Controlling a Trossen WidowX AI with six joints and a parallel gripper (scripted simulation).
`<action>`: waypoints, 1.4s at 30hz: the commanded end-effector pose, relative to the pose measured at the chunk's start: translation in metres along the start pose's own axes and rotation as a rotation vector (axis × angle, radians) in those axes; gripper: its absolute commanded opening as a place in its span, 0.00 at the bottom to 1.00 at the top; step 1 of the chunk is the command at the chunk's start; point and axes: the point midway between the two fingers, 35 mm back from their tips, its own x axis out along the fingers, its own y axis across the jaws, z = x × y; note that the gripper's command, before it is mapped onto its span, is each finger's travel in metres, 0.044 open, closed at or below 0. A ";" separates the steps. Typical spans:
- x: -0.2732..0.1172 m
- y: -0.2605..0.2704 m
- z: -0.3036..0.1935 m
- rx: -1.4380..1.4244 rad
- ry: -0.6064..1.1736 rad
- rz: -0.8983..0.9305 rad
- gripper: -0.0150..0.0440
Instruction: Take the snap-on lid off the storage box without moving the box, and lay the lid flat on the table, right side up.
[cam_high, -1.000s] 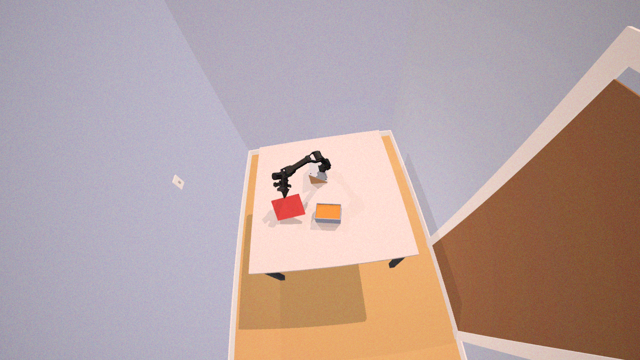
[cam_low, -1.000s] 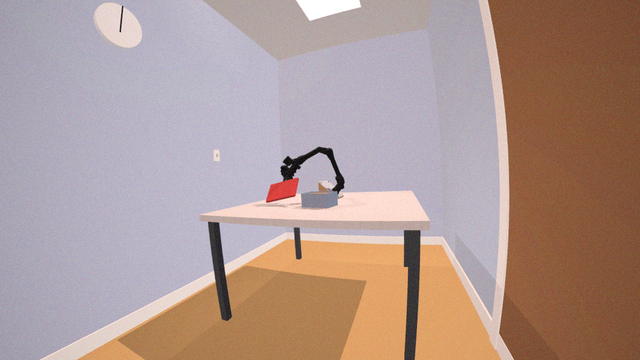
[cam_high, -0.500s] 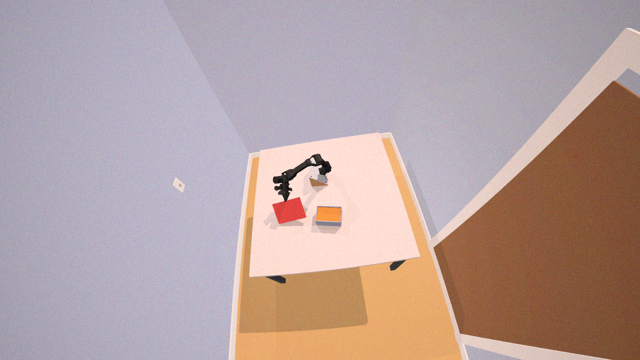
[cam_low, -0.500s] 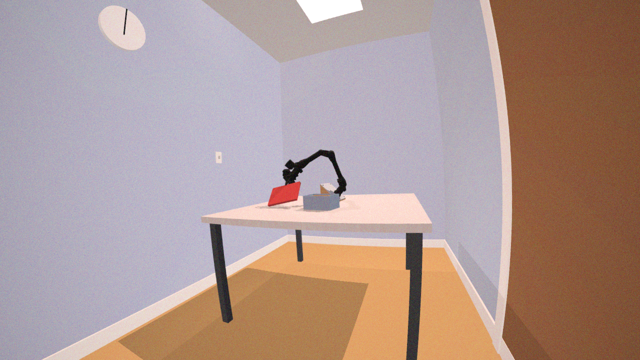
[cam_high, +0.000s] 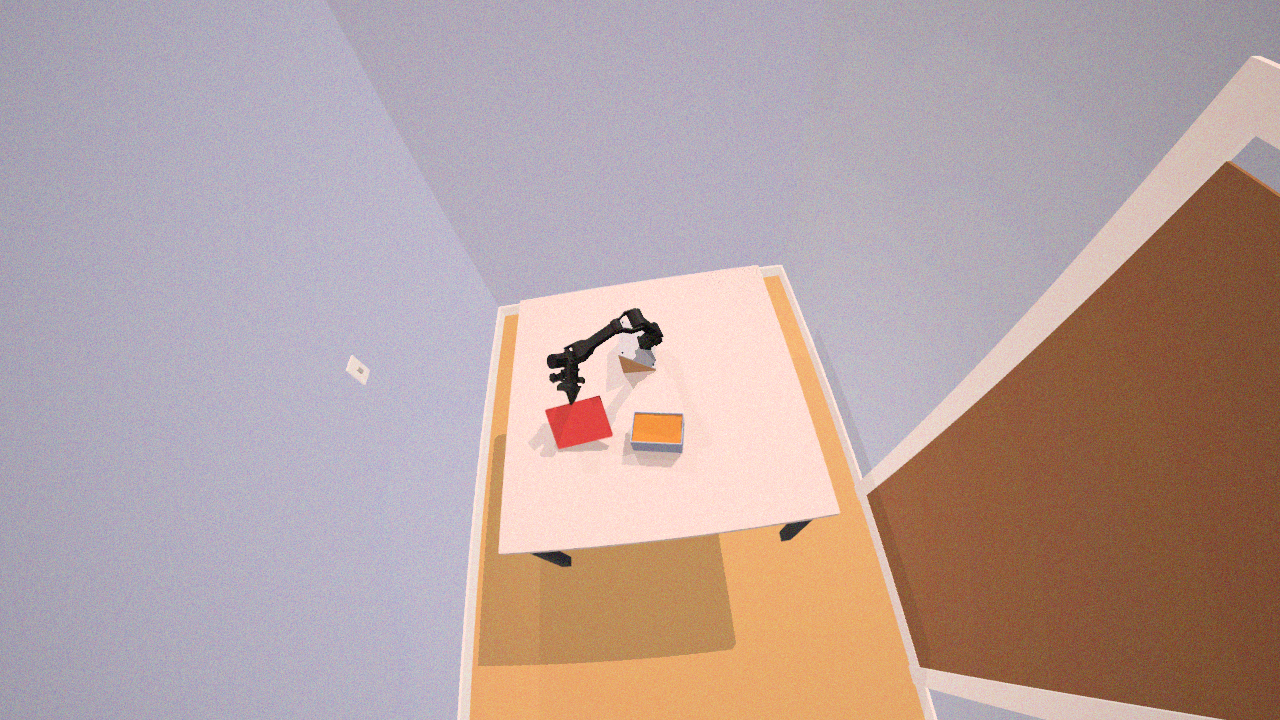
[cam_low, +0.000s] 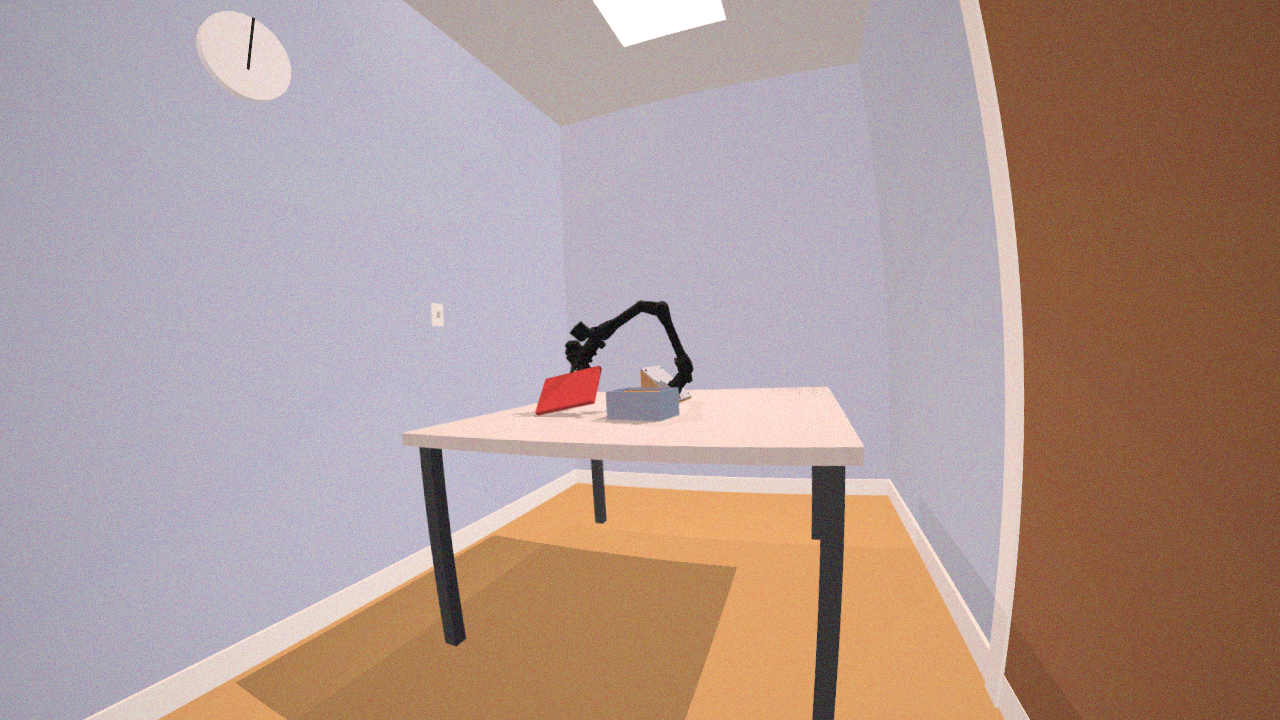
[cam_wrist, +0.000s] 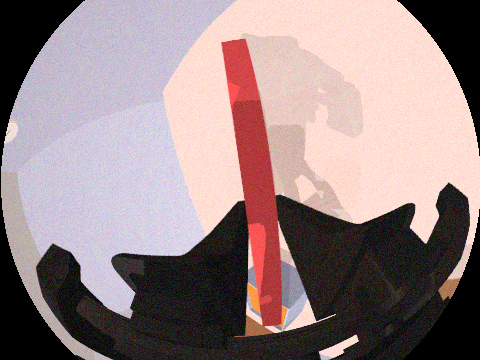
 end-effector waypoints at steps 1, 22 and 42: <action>0.002 -0.002 0.000 0.003 0.002 0.004 0.25; 0.013 -0.015 -0.001 0.003 0.003 0.004 0.25; 0.023 -0.027 -0.001 0.003 0.003 0.004 0.25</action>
